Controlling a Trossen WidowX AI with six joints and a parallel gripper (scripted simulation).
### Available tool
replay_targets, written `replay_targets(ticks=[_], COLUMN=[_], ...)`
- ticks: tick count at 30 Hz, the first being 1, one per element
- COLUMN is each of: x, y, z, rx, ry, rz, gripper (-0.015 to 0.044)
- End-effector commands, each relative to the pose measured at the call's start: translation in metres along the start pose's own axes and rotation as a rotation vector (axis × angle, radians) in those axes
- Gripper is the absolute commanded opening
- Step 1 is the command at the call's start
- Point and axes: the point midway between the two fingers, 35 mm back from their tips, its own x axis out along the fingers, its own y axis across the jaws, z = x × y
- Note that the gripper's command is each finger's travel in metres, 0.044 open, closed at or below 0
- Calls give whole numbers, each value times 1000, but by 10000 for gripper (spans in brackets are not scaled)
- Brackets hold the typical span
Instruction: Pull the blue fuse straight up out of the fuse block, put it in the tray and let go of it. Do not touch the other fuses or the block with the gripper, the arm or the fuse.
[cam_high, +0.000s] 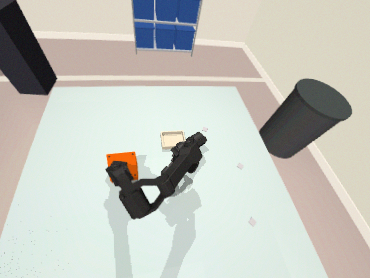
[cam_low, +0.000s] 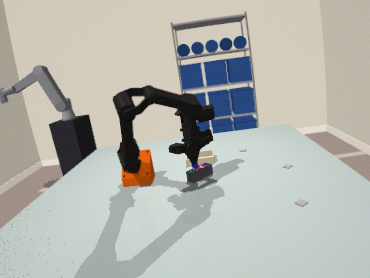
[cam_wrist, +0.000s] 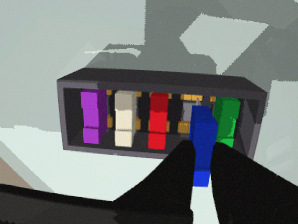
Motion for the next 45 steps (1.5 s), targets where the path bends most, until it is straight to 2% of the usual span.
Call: replay_targets(ticks=[1, 35, 45], x=[-5, -31, -37], y=[2, 2, 44], z=[1, 1, -20], rx=[9, 8, 7], ry=[3, 3, 9], rz=[8, 8, 18], gripper=[0, 0, 0])
